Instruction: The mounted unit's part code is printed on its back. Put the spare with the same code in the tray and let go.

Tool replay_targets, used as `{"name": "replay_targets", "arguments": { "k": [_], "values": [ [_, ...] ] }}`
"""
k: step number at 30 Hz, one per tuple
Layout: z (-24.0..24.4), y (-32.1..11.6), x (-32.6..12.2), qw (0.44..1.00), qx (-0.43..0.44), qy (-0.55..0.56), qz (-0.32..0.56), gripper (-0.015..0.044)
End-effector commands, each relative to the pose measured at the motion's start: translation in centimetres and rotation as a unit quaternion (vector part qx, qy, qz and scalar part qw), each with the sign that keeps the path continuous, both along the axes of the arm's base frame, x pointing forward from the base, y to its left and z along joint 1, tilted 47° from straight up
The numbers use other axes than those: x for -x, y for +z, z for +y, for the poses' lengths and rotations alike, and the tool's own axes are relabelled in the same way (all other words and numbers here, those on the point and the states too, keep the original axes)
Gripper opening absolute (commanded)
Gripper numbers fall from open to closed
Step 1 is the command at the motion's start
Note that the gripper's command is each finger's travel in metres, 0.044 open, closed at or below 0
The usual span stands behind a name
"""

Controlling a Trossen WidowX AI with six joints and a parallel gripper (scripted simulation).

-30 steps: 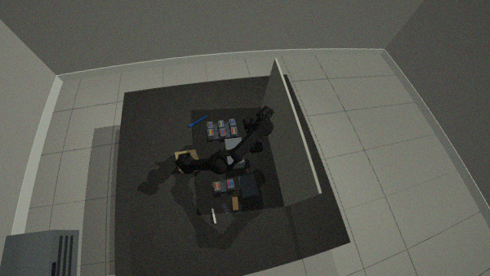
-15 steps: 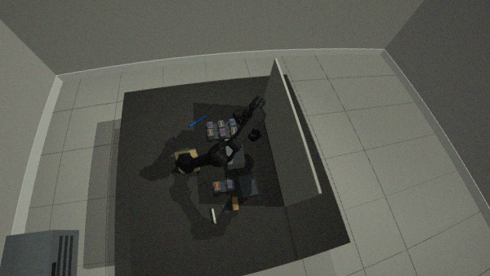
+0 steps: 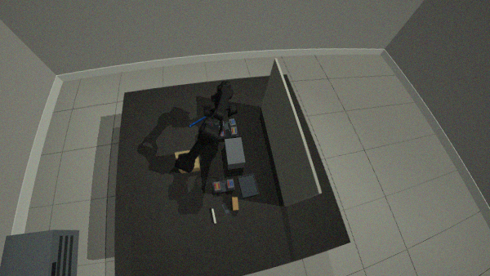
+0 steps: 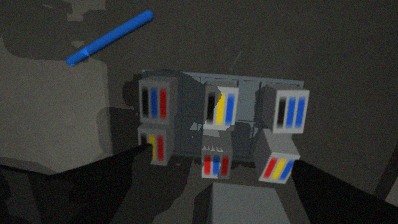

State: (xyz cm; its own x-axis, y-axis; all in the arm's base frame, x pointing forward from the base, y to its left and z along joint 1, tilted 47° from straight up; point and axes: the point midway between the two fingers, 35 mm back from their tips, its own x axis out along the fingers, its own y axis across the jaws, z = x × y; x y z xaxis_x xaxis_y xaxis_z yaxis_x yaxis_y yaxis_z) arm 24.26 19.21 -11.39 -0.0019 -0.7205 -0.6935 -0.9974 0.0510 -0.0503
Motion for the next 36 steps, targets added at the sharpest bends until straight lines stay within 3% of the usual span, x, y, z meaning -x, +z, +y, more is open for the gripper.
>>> {"name": "replay_targets", "arguments": {
  "k": [1,7,36],
  "values": [
    [0.0,-0.2,0.0,1.000,-0.005,0.010,0.013,0.0440],
    [-2.5,-3.1,0.1,1.000,-0.004,0.010,0.013,0.0300],
    [-4.7,-5.7,-0.3,1.000,-0.004,0.010,0.012,0.0300]
  ]
}}
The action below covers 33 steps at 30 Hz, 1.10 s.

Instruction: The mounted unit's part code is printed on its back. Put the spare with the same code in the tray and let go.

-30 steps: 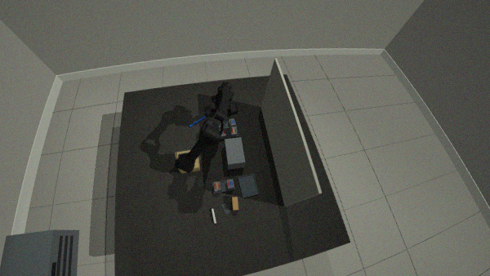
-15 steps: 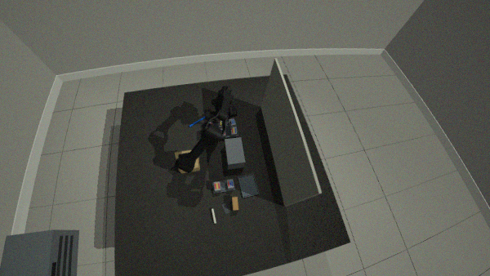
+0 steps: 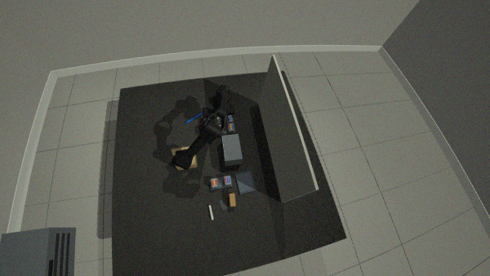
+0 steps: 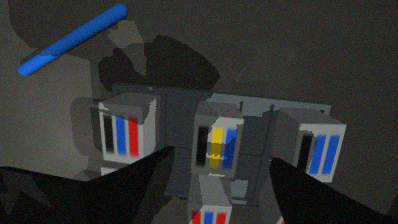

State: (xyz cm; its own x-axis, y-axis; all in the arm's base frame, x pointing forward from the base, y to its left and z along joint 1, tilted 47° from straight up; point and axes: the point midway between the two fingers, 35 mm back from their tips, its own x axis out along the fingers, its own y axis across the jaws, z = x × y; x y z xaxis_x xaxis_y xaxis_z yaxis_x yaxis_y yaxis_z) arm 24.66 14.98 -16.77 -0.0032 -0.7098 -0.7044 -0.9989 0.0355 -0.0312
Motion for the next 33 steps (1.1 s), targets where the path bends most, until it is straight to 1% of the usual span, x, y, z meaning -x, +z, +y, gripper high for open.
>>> {"name": "replay_targets", "arguments": {
  "k": [1,33],
  "values": [
    [-0.6,-0.4,0.1,1.000,0.003,0.002,0.003,0.0300],
    [-4.1,-3.6,0.3,1.000,0.005,0.002,0.003,0.0300]
  ]
}}
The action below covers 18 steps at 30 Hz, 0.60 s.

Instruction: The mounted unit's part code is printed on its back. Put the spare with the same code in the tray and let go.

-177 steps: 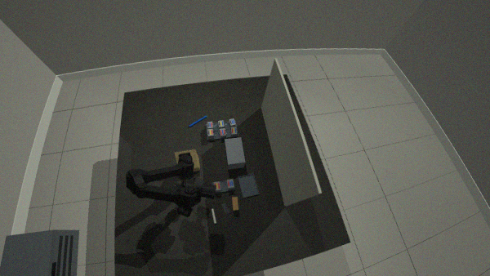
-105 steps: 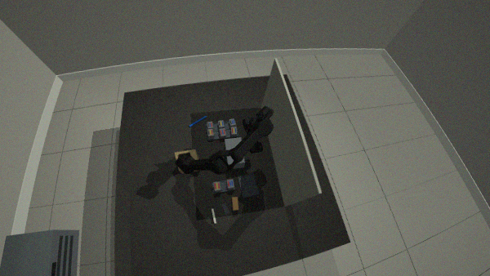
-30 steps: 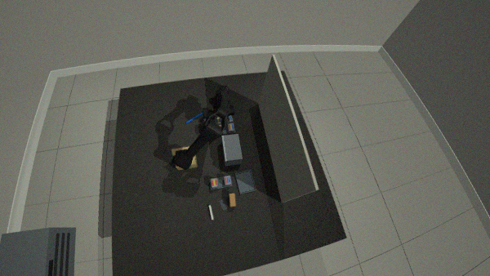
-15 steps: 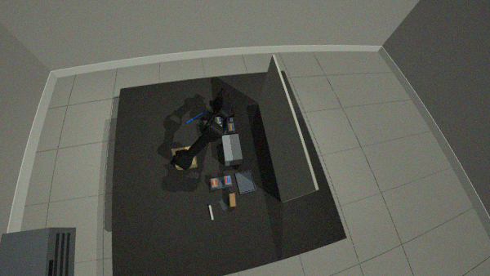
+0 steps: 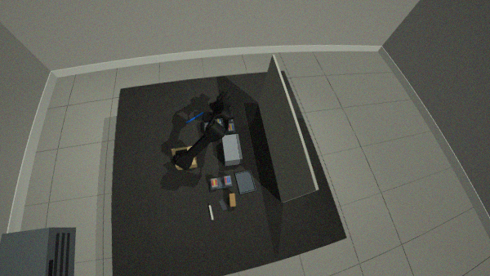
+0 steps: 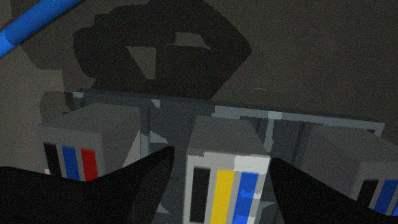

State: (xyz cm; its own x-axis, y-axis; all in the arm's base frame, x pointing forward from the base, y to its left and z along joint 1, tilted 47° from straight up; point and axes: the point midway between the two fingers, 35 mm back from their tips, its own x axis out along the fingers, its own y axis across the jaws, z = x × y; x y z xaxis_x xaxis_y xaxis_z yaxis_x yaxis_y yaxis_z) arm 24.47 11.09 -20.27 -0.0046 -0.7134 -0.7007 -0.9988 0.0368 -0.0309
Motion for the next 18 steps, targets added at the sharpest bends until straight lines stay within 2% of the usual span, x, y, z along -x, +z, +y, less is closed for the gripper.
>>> {"name": "replay_targets", "arguments": {
  "k": [1,5,10,17,18],
  "values": [
    [-0.24,-0.06,0.12,1.000,0.002,0.003,0.002,0.0300],
    [-0.24,-0.06,0.12,1.000,0.002,0.003,0.002,0.0300],
    [-0.11,-0.05,0.07,1.000,0.001,0.000,0.001,0.0169],
    [-0.11,-0.05,0.07,1.000,0.001,0.000,0.001,0.0122],
    [-0.11,-0.05,0.07,1.000,0.001,0.000,0.001,0.0096]
  ]
}}
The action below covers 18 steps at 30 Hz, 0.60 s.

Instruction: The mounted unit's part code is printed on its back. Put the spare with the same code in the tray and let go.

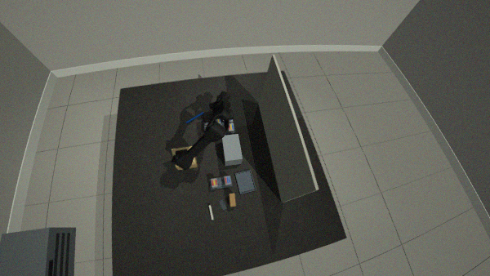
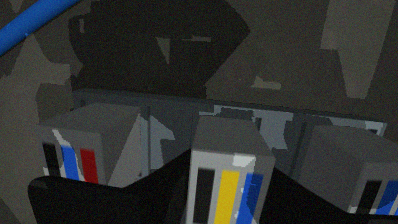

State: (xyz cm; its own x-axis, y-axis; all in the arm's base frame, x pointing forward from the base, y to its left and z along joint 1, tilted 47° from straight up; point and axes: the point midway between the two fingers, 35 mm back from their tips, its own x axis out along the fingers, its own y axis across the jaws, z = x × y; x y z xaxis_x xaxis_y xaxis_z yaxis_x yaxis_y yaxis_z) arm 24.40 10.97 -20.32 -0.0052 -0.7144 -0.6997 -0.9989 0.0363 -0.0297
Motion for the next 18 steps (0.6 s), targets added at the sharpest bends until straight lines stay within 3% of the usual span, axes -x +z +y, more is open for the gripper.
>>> {"name": "replay_targets", "arguments": {
  "k": [1,4,12,18],
  "values": [
    [0.0,0.0,0.0,1.000,0.000,0.000,0.000,0.0070],
    [0.0,0.0,0.0,1.000,0.000,0.000,0.000,0.0000],
    [0.1,0.1,0.0,1.000,0.000,0.000,0.000,0.0000],
    [3.6,3.3,-0.2,1.000,-0.001,0.002,0.002,0.0000]
  ]
}}
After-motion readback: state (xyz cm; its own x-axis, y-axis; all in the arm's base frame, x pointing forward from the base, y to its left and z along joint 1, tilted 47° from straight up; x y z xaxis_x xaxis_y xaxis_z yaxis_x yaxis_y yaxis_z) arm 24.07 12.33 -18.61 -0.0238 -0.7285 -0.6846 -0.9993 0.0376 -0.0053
